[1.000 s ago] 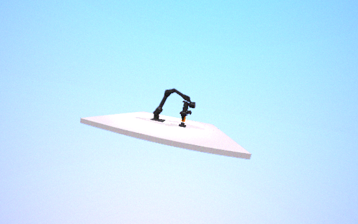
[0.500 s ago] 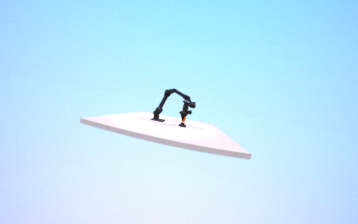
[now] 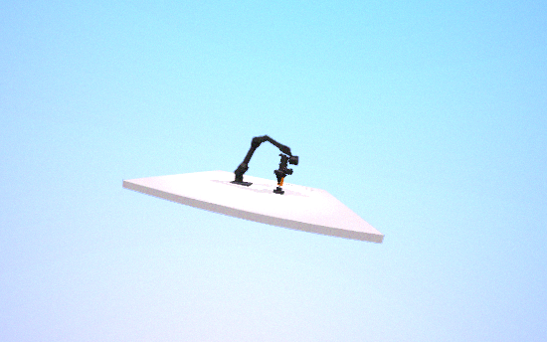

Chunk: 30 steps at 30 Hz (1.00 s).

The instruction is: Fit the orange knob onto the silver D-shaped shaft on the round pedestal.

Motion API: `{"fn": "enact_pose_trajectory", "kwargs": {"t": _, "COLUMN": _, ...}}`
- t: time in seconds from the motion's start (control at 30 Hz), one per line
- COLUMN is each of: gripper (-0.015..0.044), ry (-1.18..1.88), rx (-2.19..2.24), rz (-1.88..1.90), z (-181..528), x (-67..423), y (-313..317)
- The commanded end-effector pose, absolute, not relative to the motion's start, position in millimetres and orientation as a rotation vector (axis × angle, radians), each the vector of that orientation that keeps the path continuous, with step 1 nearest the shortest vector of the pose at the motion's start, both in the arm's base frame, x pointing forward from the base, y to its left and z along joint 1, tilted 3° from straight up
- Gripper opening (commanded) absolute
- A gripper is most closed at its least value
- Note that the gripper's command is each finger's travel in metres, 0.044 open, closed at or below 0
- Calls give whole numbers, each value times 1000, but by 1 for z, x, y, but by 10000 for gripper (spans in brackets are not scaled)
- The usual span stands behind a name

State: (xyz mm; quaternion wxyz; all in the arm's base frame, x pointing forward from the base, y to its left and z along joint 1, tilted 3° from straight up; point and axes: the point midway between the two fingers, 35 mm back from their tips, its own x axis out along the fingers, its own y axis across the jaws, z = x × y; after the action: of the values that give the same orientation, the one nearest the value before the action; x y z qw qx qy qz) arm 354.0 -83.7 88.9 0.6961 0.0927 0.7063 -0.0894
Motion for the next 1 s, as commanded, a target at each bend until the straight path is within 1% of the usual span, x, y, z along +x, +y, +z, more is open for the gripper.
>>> {"fn": "enact_pose_trajectory", "kwargs": {"t": 0.0, "gripper": 0, "ry": 1572, "rx": 207, "rz": -205, "z": 88, "x": 355, "y": -84}}
{"fn": "enact_pose_trajectory", "kwargs": {"t": 0.97, "gripper": 0, "ry": 1576, "rx": 170, "rz": -167, "z": 87, "x": 355, "y": -84}}
